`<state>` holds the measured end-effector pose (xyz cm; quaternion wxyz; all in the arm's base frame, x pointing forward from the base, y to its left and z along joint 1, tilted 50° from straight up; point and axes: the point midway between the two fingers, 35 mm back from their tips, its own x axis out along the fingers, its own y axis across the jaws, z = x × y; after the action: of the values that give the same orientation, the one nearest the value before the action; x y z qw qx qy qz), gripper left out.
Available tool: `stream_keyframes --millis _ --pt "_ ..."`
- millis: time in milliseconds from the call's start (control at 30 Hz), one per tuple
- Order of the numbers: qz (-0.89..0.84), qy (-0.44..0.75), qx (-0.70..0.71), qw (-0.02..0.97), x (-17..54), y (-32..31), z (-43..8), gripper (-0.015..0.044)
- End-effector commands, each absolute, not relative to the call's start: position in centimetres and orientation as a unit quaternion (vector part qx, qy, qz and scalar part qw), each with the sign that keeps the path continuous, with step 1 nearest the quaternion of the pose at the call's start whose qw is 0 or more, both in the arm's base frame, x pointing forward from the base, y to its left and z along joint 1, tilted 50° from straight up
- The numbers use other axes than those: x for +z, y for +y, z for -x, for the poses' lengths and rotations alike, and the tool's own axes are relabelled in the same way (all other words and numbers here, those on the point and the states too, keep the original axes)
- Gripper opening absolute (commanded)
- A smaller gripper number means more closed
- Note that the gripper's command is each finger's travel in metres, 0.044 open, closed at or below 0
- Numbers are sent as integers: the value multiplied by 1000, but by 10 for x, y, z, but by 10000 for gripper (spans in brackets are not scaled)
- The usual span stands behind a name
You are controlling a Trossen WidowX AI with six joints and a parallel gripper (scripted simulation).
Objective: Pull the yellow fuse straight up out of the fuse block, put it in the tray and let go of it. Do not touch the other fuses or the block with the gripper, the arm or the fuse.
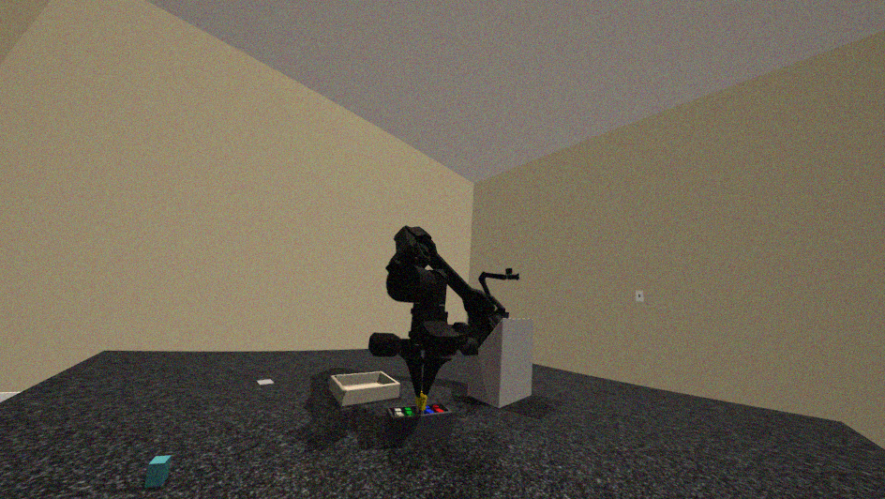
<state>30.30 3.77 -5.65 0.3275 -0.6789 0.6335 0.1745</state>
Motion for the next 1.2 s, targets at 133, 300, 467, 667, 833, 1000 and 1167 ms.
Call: stream_keyframes --millis 133,300,467,667,833,1000,1167 --pt "678 632 174 332 -53 42 -304 0" --pt "678 632 174 332 -51 44 -303 0" --pt "678 632 174 331 -50 46 -303 0" --pt "678 632 174 332 -47 50 -302 0" --pt "678 632 174 332 -42 55 -301 0" --pt "678 632 174 332 -36 61 -300 0" --pt "678 632 174 332 -35 63 -300 0"
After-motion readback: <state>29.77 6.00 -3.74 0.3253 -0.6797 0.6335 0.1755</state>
